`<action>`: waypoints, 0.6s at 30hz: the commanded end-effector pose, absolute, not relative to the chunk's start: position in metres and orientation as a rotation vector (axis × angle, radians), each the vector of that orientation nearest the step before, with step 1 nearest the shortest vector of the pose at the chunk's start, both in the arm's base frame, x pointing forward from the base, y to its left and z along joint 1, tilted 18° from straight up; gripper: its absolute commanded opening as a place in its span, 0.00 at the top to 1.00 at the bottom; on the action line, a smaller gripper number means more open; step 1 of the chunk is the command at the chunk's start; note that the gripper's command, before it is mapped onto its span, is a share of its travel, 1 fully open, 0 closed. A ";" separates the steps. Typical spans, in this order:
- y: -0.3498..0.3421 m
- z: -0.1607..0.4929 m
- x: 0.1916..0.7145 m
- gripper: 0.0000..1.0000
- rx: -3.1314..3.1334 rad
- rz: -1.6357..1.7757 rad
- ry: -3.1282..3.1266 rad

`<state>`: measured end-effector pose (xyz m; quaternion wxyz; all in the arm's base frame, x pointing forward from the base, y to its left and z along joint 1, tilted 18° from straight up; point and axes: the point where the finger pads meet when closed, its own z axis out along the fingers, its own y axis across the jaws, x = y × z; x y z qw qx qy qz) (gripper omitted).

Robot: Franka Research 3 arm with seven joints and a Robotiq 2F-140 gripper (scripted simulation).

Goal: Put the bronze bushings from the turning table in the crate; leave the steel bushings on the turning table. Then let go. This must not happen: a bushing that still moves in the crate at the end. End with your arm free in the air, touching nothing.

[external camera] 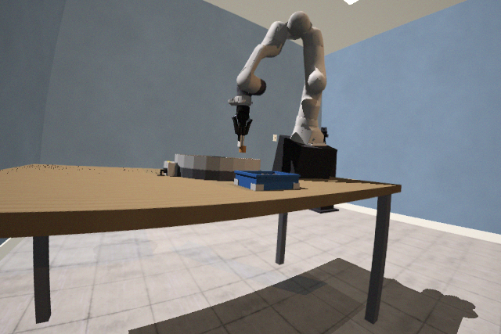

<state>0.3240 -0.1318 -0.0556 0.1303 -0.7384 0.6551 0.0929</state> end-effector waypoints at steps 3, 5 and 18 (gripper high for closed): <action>-0.127 -0.053 0.326 1.00 -2.142 0.271 1.907; -0.122 -0.052 0.328 1.00 -2.142 0.271 1.907; -0.060 -0.030 0.349 1.00 -2.142 0.271 1.907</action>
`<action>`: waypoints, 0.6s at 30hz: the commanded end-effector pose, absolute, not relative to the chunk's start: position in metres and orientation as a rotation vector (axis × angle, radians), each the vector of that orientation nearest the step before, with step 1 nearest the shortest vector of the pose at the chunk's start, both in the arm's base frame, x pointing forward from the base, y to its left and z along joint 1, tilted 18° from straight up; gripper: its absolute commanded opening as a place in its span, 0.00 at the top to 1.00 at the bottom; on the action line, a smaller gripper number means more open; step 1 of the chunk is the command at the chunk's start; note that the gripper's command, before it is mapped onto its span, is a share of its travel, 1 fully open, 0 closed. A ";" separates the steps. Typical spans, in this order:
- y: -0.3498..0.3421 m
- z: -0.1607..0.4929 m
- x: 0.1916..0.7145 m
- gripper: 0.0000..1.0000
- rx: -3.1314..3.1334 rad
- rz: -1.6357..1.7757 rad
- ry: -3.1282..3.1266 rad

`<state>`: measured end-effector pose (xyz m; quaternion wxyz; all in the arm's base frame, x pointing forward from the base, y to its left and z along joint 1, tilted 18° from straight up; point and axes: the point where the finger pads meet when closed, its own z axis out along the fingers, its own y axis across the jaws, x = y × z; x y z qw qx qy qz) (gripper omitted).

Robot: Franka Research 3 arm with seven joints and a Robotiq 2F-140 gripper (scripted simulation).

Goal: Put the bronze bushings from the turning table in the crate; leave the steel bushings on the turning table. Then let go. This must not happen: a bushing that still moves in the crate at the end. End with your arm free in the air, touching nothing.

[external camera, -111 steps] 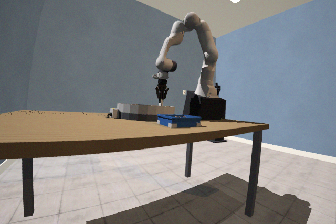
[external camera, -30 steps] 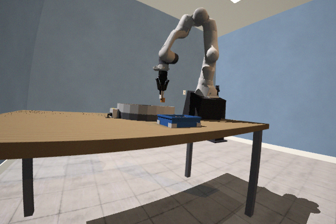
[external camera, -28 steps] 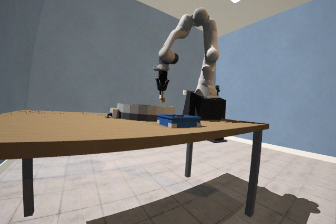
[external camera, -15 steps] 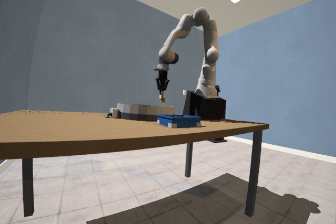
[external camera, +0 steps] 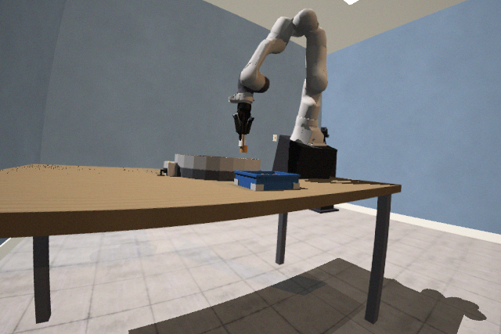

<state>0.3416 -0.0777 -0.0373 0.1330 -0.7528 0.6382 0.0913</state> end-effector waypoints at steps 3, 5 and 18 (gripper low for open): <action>-0.033 -0.021 0.358 1.00 -2.142 0.271 1.907; -0.013 -0.014 0.365 1.00 -2.142 0.271 1.907; 0.112 0.028 0.408 1.00 -2.142 0.271 1.907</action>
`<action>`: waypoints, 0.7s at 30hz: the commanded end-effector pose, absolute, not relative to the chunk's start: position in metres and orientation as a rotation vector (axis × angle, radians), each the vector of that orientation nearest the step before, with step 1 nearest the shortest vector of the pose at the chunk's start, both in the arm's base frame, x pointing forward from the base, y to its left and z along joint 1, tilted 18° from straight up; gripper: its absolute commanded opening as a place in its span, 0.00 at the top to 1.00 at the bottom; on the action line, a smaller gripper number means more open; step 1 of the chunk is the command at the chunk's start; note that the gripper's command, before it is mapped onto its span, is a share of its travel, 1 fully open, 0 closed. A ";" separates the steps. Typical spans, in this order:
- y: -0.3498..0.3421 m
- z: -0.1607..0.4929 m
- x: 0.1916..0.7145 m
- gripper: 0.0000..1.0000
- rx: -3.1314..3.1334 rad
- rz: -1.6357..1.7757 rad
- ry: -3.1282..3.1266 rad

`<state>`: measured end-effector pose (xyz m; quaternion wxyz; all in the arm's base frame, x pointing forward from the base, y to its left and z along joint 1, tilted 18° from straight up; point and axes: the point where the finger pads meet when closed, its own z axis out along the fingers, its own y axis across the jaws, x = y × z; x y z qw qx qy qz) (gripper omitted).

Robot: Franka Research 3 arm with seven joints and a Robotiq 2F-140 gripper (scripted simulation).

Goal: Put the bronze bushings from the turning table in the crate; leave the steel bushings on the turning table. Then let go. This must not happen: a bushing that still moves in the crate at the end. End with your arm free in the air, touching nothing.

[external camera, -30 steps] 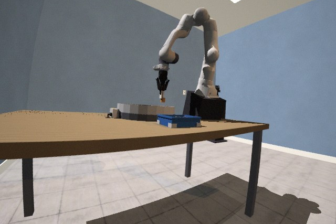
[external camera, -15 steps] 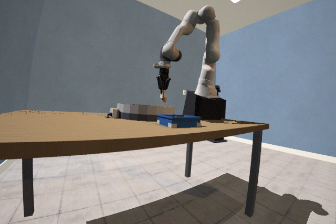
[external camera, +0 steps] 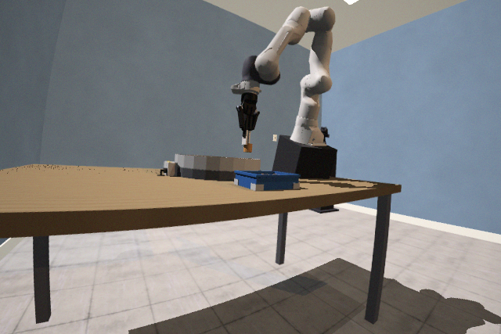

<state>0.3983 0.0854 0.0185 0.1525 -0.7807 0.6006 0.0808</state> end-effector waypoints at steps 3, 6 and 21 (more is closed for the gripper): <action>0.145 0.040 0.419 1.00 -2.142 0.271 1.907; 0.145 0.040 0.419 1.00 -2.142 0.271 1.907; 0.247 0.075 0.455 1.00 -2.142 0.271 1.907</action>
